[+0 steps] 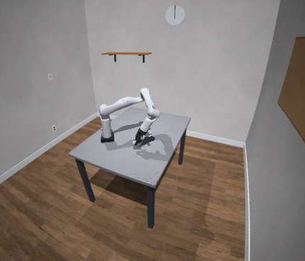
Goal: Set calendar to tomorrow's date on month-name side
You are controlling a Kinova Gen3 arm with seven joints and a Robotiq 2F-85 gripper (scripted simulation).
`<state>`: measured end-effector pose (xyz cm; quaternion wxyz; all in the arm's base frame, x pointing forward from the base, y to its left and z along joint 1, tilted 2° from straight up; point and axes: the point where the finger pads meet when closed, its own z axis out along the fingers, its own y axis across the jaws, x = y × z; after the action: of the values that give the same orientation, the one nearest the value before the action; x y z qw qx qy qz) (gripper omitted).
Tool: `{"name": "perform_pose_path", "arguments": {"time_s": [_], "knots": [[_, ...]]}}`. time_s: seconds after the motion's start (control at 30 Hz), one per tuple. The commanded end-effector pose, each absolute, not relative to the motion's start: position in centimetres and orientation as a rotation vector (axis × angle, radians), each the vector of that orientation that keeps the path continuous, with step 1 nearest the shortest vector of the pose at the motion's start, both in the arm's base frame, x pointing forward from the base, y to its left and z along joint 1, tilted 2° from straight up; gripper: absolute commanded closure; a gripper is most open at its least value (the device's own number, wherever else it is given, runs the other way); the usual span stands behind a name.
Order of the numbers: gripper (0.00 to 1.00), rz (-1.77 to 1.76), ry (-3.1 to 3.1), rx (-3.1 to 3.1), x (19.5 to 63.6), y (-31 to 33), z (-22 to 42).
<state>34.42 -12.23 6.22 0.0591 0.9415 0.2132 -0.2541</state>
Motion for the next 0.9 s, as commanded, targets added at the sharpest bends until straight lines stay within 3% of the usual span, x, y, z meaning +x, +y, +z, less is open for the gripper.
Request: {"name": "perform_pose_path", "arguments": {"time_s": [0.0,0.87], "knots": [[0.72,-0.731,0.638,2.874,34.28,-11.92,6.67],[0.72,-0.352,0.665,2.997,34.01,-12.04,6.78]]}}
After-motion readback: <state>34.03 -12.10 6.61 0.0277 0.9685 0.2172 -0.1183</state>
